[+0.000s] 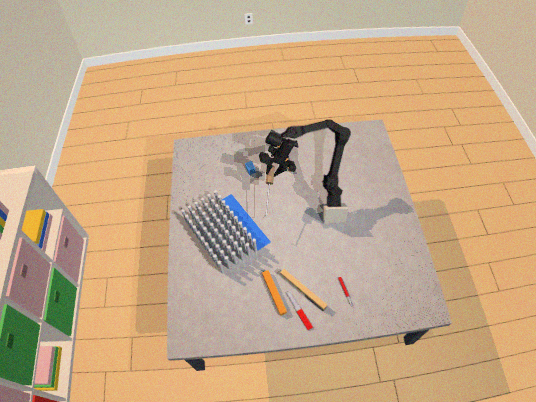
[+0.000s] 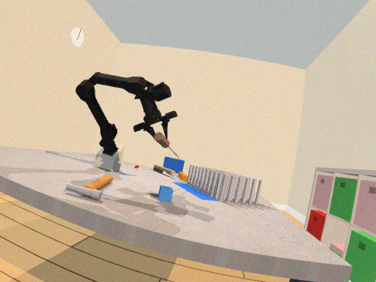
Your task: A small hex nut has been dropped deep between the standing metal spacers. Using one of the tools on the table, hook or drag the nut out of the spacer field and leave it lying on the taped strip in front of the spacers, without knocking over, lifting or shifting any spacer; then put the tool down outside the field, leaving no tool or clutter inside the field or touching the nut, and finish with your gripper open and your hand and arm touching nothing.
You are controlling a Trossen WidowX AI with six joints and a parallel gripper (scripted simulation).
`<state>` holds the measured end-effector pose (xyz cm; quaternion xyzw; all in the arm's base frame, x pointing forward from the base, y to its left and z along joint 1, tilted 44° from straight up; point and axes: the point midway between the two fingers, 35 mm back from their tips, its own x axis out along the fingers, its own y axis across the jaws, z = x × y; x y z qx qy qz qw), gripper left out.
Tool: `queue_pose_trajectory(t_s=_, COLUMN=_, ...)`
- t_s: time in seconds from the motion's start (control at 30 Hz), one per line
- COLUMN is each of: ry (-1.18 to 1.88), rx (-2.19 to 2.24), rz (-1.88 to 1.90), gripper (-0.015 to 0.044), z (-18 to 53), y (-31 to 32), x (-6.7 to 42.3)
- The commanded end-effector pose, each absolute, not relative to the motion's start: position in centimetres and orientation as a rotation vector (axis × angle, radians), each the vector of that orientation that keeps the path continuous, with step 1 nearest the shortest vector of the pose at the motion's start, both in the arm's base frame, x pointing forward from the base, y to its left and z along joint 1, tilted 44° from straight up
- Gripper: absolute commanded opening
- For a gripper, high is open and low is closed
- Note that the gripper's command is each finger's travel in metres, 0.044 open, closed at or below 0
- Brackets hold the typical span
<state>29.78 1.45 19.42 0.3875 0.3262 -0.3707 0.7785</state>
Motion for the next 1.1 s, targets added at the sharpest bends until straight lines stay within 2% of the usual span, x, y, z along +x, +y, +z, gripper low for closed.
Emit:
queue_pose_trajectory(t_s=0.0, ry=0.69, rx=0.964, rz=-0.852, gripper=0.0, z=19.2, y=1.8, x=29.9)
queue_pose_trajectory(t_s=1.07, ry=0.385, rx=1.895, rz=-1.393, gripper=0.0, z=17.6, y=3.3, x=29.2)
